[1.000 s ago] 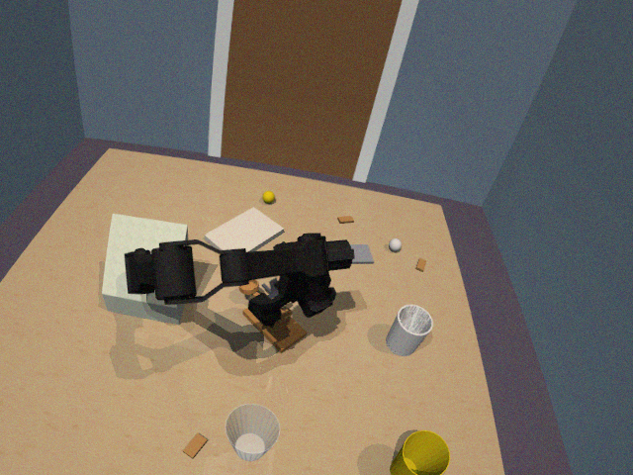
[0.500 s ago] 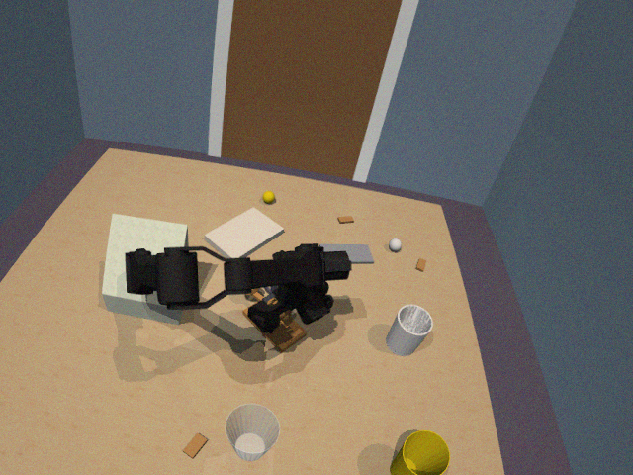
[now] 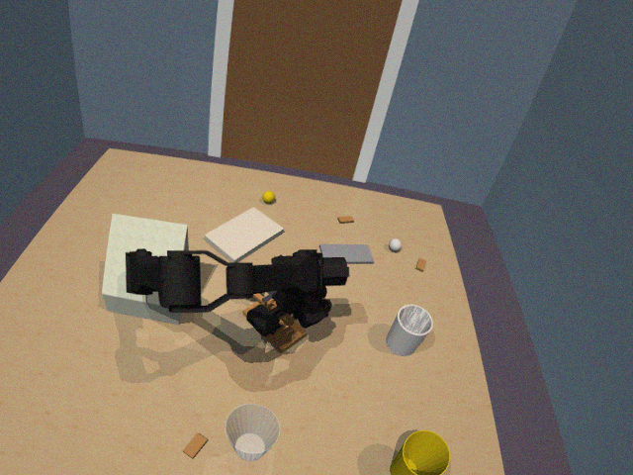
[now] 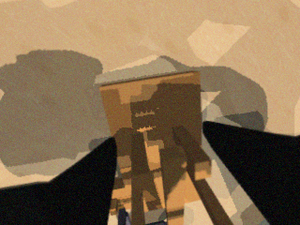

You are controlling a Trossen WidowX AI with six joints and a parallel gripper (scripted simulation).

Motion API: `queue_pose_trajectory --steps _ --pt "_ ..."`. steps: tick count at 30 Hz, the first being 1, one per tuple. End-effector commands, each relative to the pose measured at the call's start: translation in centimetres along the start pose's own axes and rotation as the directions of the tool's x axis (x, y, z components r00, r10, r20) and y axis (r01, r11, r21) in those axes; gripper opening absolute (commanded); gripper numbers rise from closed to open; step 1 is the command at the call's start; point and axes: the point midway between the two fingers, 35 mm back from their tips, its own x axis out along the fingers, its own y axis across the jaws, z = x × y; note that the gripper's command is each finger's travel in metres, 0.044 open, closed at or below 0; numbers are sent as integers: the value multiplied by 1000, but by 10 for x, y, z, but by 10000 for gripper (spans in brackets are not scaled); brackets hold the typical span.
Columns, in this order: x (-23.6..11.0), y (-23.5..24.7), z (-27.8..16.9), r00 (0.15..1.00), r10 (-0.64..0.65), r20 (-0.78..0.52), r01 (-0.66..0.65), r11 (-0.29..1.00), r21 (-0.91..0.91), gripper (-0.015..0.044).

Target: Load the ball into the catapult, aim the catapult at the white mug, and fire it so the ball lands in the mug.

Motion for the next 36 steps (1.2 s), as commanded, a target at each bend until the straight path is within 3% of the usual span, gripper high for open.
queue_pose_trajectory --steps 1,5,12,15,20,36 --pt "-1 0 0 1000 1 0 -1 1000 1 256" --pt "-1 0 0 1000 1 0 -1 1000 1 151" --pt "-3 0 0 1000 1 0 -1 1000 1 85" --pt "-39 1 0 1000 1 -2 -1 1000 0 6" --pt "-50 0 0 1000 0 -1 0 1000 -23 0" --pt "-48 8 -1 1000 -3 0 2 852 -524 0"
